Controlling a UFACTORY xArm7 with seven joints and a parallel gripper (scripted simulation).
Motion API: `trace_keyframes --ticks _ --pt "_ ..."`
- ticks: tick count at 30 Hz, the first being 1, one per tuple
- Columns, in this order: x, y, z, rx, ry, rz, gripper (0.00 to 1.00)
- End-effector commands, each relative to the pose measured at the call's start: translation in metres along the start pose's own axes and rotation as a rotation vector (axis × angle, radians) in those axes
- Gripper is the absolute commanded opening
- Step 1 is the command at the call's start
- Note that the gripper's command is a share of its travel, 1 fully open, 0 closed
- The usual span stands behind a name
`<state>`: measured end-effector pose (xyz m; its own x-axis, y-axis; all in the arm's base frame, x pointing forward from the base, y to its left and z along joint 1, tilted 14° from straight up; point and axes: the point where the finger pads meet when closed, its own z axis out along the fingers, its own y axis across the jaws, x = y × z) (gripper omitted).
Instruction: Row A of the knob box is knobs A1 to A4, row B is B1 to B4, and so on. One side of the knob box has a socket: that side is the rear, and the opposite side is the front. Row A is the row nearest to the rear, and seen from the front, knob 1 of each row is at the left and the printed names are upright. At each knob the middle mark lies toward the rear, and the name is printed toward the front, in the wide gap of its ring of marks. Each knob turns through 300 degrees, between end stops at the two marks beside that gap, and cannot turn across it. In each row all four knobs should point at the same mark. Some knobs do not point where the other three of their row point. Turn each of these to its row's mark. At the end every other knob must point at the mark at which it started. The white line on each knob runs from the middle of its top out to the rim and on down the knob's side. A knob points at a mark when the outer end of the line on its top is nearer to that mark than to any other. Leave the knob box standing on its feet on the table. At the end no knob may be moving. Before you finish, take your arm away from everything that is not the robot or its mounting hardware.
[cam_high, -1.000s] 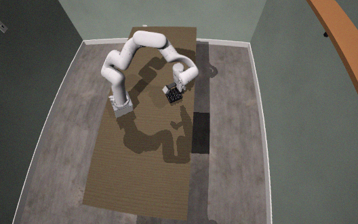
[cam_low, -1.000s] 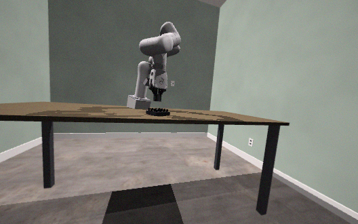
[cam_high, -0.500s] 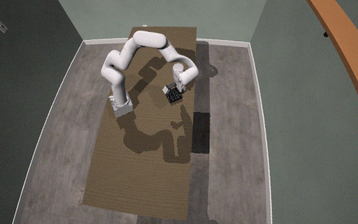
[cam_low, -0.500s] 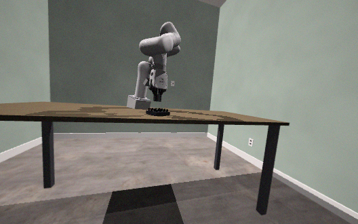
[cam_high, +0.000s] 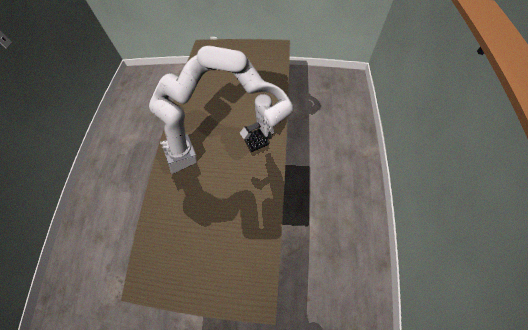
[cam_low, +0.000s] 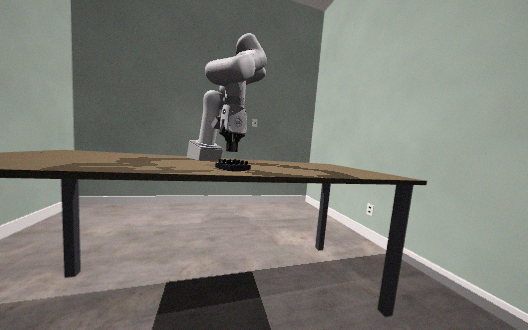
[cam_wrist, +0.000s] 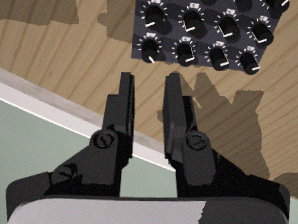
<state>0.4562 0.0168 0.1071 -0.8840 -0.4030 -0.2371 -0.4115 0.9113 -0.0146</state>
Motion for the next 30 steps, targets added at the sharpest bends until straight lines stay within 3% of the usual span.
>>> trace_keyframes --ticks 1,30 --pt "-0.001 -0.001 0.005 0.001 -0.003 0.0 0.19" --pt "-0.001 -0.001 0.031 0.001 -0.003 0.0 0.19"
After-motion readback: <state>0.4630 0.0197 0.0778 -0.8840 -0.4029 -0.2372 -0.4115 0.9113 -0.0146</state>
